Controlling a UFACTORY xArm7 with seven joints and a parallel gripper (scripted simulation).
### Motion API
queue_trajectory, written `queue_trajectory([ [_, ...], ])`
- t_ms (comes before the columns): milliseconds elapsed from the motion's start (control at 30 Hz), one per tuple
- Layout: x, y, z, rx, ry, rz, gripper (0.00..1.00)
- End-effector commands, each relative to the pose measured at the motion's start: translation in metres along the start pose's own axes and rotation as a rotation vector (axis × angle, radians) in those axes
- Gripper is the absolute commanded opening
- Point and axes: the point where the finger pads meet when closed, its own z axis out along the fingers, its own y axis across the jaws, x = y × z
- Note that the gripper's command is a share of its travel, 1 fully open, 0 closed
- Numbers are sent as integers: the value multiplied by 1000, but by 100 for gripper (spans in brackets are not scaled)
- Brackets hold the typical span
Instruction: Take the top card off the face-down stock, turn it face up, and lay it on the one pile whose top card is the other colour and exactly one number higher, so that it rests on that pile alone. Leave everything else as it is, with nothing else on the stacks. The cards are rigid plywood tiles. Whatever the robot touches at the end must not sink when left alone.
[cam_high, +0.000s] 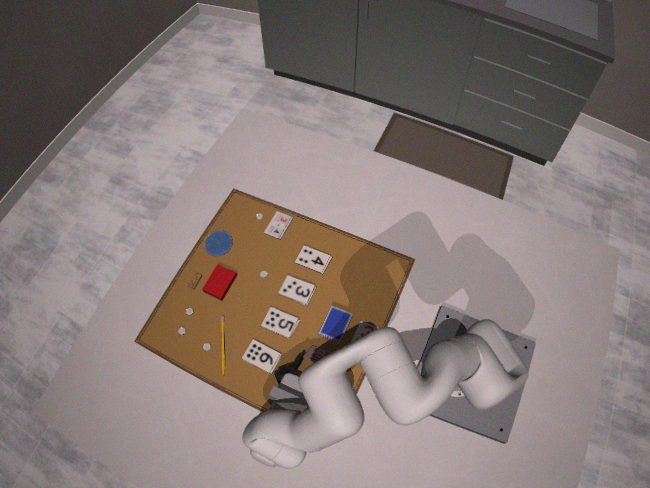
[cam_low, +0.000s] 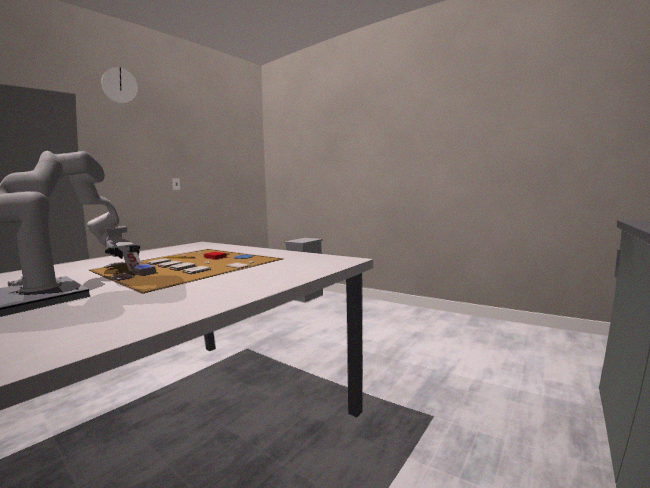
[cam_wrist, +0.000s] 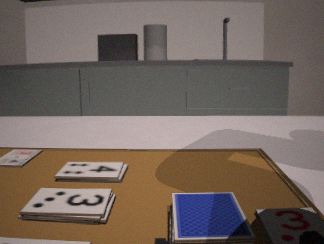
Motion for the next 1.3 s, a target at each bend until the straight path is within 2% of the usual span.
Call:
queue_trajectory([
  [0, 1, -1, -1, 0, -9, 3, 74],
  [267, 1, -1, -1, 1, -33, 3, 74],
  [633, 0, -1, -3, 1, -133, 3, 74],
  [700, 0, -1, -3, 1, -133, 3, 74],
  [933, 0, -1, -4, 2, -235, 3, 74],
  [1200, -1, -1, -5, 3, -384, 3, 74],
  [1267, -1, -1, -5, 3, -384, 3, 74],
])
